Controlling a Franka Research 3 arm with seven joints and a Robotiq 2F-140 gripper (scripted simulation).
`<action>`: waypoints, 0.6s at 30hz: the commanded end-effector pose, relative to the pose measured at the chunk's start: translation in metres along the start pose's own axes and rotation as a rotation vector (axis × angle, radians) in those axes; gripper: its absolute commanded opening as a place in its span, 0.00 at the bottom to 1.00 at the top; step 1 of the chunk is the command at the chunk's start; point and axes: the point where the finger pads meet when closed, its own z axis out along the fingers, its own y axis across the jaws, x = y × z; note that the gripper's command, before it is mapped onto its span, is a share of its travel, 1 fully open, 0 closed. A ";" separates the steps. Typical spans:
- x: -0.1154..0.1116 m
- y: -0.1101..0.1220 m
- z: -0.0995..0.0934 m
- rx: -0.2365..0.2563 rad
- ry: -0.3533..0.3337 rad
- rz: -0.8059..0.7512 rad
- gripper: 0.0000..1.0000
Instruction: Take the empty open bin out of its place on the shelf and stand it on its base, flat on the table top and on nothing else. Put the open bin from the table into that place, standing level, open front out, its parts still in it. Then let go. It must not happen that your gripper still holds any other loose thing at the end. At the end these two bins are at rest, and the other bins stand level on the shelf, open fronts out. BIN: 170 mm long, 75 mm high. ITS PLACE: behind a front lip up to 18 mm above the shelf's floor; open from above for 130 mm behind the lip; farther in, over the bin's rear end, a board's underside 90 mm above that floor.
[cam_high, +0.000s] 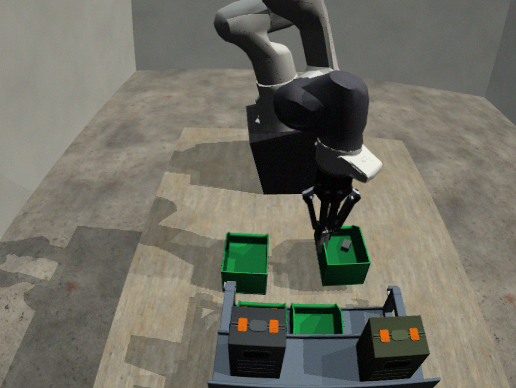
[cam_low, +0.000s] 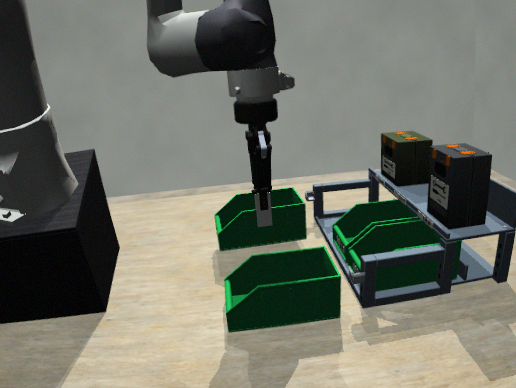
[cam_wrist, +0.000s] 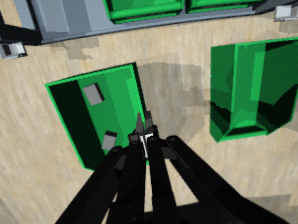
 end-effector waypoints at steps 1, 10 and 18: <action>0.002 -0.023 0.001 -0.008 0.003 0.064 0.00; 0.002 -0.047 0.002 -0.008 0.003 0.064 0.00; 0.002 -0.047 0.002 -0.008 0.003 0.064 0.00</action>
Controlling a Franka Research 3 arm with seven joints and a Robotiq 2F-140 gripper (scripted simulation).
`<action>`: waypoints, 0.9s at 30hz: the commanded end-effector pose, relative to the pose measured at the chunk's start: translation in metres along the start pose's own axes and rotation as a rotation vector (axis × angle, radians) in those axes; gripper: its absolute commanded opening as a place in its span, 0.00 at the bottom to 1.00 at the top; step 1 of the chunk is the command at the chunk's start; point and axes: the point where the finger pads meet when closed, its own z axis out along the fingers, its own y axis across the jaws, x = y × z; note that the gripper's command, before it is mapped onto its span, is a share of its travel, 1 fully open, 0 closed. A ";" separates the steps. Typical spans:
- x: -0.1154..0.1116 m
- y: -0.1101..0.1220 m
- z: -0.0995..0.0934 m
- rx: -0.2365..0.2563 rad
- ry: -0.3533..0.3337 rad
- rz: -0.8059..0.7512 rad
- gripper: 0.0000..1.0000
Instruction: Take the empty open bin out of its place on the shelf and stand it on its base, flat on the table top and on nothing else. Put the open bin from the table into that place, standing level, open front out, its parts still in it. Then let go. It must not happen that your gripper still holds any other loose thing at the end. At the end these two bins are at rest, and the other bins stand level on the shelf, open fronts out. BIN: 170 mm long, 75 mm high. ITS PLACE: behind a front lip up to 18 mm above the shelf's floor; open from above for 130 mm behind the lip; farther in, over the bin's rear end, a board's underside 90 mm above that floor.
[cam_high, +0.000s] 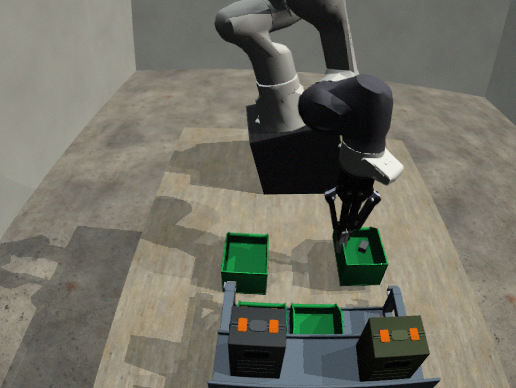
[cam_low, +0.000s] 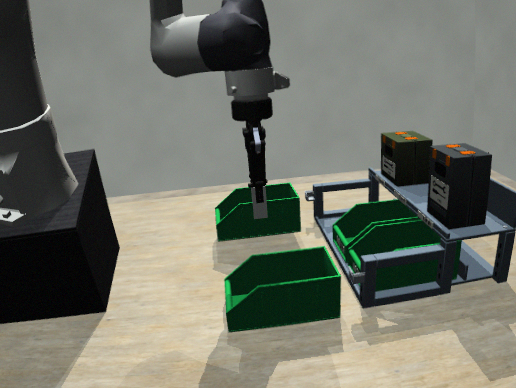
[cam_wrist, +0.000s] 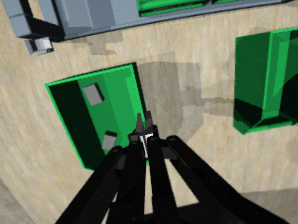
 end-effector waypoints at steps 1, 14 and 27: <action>0.002 -0.001 -0.001 0.000 0.003 0.025 0.00; 0.036 0.000 0.000 0.000 0.003 0.025 0.00; 0.045 0.000 0.000 0.000 0.003 0.025 0.00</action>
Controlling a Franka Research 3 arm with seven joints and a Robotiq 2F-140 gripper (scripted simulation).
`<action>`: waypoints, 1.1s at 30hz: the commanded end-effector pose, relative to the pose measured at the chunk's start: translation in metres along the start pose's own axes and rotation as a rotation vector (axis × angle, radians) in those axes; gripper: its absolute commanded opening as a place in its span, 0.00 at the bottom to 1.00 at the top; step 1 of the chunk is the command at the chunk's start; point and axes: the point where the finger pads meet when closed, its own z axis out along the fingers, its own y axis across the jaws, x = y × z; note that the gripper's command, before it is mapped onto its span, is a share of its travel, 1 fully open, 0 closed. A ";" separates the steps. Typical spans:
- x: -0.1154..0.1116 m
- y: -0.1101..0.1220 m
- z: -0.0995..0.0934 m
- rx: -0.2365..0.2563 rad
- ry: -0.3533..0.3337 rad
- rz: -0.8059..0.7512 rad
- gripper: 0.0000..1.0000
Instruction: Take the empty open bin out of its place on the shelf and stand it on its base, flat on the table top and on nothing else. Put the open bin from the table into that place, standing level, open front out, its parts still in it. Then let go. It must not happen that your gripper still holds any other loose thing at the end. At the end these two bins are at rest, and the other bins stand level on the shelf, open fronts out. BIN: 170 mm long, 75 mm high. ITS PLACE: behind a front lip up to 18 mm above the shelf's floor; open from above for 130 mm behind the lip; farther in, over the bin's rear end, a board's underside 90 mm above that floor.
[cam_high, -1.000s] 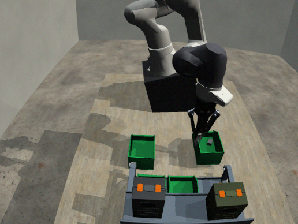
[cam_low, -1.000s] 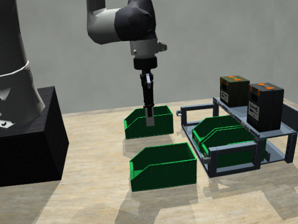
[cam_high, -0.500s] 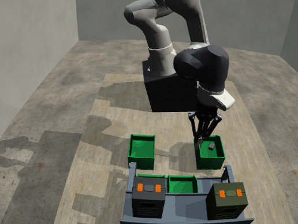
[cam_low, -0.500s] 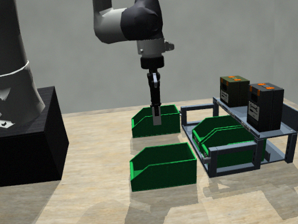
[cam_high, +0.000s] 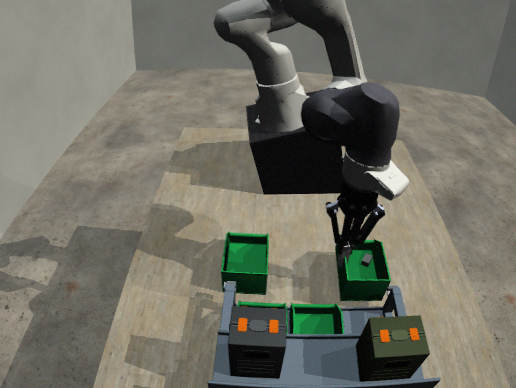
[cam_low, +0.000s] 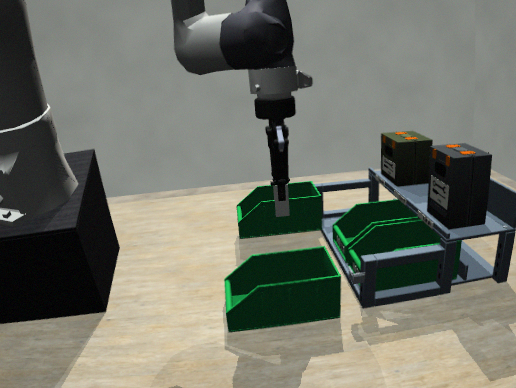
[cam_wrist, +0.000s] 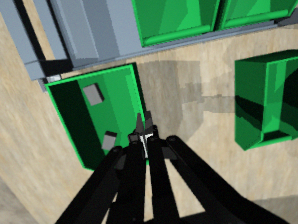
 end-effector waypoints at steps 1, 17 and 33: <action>0.001 -0.001 0.000 -0.001 0.000 -0.015 0.00; 0.005 0.000 -0.006 0.000 -0.153 -0.015 0.00; 0.005 0.000 -0.006 0.000 -0.155 -0.015 0.00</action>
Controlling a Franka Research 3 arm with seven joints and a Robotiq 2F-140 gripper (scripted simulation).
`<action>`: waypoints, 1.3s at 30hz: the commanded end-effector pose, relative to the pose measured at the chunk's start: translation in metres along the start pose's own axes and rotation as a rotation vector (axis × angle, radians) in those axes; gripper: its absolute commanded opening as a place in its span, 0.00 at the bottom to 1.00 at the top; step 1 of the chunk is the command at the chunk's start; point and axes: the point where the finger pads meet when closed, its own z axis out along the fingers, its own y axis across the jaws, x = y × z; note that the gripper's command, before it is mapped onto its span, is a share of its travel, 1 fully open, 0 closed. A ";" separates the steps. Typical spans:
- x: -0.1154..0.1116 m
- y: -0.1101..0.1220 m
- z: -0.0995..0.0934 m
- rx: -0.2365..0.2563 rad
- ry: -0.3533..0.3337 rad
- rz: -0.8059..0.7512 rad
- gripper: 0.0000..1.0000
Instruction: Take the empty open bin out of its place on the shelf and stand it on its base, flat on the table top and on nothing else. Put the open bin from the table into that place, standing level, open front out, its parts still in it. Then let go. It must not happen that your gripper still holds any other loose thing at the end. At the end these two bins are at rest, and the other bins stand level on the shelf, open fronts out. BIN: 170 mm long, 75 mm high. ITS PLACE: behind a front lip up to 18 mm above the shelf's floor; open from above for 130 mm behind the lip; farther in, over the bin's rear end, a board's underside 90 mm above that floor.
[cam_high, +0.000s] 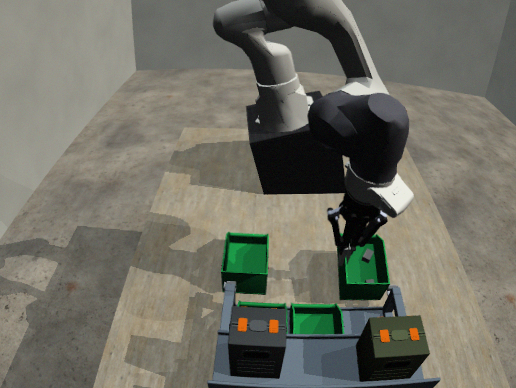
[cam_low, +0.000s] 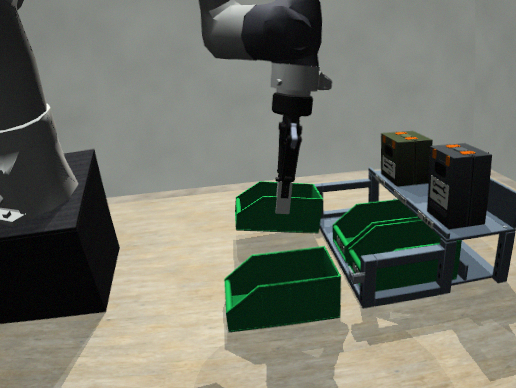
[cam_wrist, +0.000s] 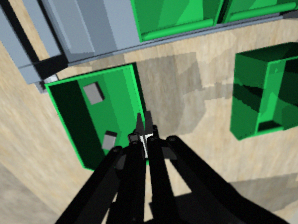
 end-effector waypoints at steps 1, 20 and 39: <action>0.000 0.000 -0.001 -0.003 -0.003 -0.022 0.00; -0.002 0.002 0.000 -0.004 -0.010 -0.022 0.00; 0.000 0.000 -0.001 0.000 -0.001 -0.022 0.00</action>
